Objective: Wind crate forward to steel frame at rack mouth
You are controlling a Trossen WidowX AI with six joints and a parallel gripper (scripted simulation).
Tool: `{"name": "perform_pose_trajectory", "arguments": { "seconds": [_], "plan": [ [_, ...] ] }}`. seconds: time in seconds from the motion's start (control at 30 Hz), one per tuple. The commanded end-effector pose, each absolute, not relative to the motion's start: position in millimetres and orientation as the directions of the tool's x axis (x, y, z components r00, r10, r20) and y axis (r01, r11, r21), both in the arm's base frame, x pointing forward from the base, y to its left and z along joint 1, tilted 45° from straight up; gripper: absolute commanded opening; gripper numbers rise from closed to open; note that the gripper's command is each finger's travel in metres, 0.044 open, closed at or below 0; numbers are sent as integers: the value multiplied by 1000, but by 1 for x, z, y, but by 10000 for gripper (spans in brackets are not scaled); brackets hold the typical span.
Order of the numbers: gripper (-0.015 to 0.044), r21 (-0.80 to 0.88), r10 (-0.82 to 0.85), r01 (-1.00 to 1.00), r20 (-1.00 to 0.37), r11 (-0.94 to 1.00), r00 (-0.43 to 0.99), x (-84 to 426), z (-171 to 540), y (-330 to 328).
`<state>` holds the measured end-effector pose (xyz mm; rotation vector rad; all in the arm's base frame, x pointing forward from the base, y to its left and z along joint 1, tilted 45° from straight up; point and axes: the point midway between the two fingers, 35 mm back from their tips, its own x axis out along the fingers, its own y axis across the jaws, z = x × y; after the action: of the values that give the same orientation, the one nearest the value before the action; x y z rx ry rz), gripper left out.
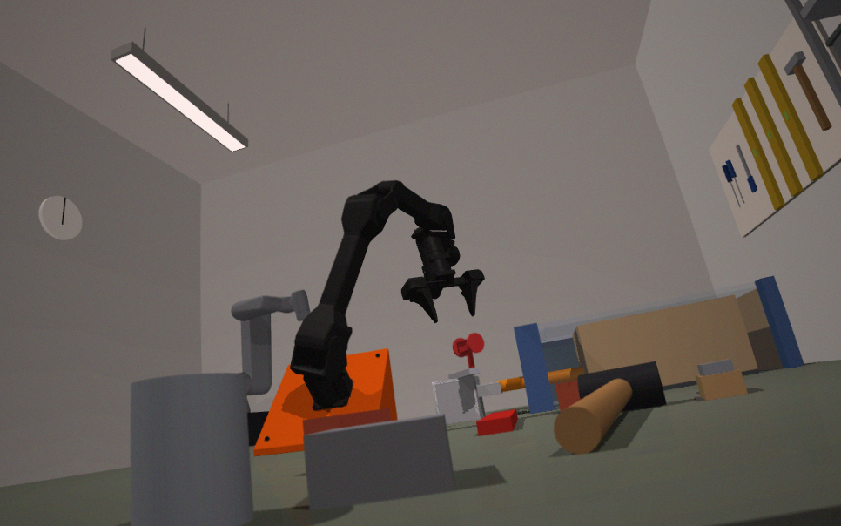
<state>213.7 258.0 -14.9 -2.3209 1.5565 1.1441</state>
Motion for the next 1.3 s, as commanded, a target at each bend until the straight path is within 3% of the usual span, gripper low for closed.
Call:
{"name": "perform_pose_trajectory", "arguments": {
  "seconds": [0.0, 0.17, 0.53, 1.27],
  "plan": [
    [414, 300, -741, -837, -650, -457, 171, 214, -15, 258],
    [282, 355, -690, -850, -723, -390, 15, 214, -15, 258],
    [0, 355, -690, -850, -723, -390, 15, 214, -15, 258],
    [0, 355, -690, -850, -723, -390, 15, 214, -15, 258]
  ]
}}
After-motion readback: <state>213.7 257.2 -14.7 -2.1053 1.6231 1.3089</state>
